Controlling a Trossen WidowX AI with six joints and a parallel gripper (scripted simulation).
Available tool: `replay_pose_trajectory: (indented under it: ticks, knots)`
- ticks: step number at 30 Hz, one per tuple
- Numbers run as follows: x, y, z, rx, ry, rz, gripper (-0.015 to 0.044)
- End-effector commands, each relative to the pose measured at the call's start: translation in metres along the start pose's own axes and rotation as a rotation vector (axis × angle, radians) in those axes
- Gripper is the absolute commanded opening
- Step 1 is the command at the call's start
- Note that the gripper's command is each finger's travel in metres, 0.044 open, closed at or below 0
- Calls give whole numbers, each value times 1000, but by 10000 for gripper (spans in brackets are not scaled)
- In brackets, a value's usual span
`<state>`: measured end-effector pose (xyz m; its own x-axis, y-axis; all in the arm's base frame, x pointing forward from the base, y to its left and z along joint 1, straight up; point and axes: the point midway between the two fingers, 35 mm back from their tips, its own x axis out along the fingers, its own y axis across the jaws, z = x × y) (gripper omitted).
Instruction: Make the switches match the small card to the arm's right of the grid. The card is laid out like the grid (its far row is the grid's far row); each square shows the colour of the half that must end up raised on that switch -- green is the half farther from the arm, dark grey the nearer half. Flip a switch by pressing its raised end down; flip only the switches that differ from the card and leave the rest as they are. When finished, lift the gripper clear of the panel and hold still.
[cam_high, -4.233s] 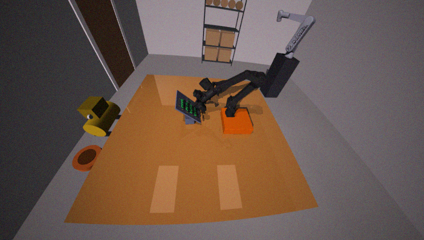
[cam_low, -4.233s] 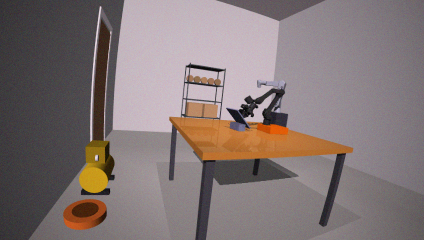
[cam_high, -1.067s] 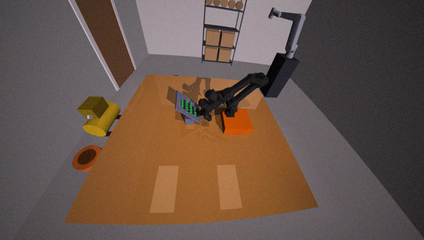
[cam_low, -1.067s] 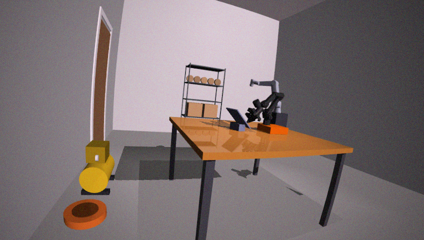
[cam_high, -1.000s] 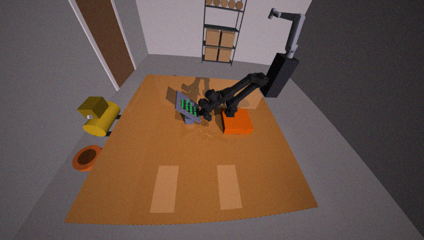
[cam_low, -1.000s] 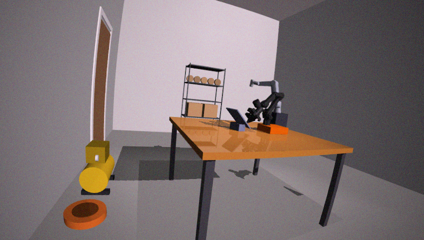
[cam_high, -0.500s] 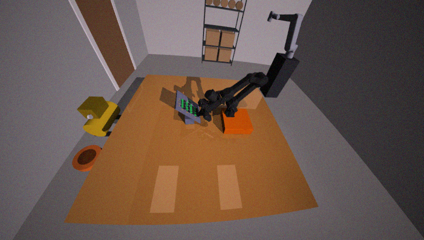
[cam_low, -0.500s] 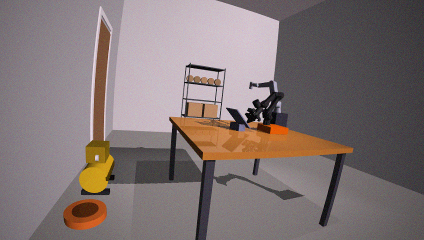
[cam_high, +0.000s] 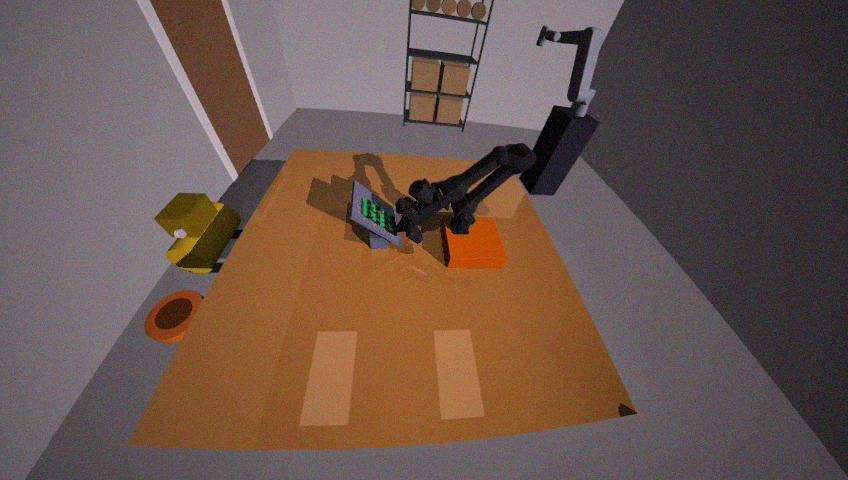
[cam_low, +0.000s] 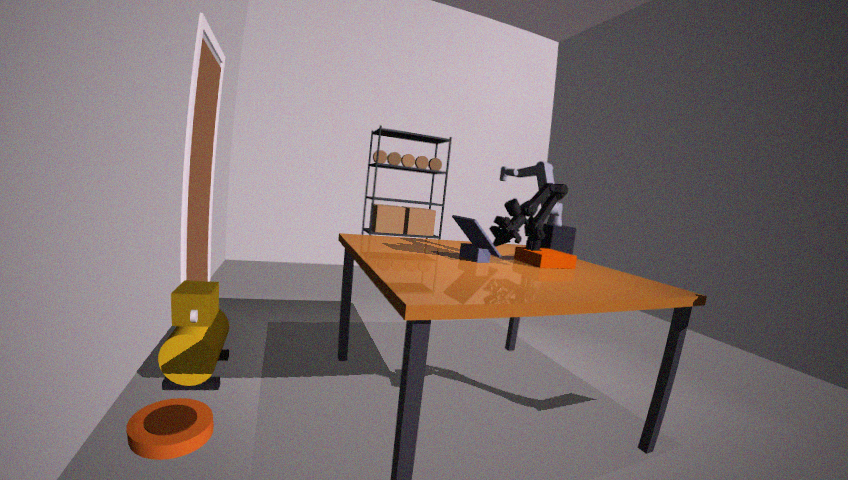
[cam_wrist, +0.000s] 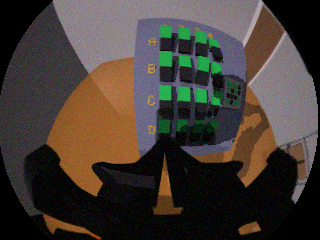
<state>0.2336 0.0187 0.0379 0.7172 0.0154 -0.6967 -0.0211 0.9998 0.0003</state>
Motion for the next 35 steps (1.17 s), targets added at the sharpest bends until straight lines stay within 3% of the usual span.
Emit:
replay_pose_trajectory:
  ticks: [1,5,14,19,26,35]
  knots:
    - [1,1,0,-3,0,5,0]
    - [-4,0,1,0,2,0,0]
    - [-63,0,3,-3,28,5,0]
    - [-66,-2,8,-3,31,5,0]
    - [-69,-33,71,-6,26,2,0]
    - [-69,-34,72,-6,25,2,0]
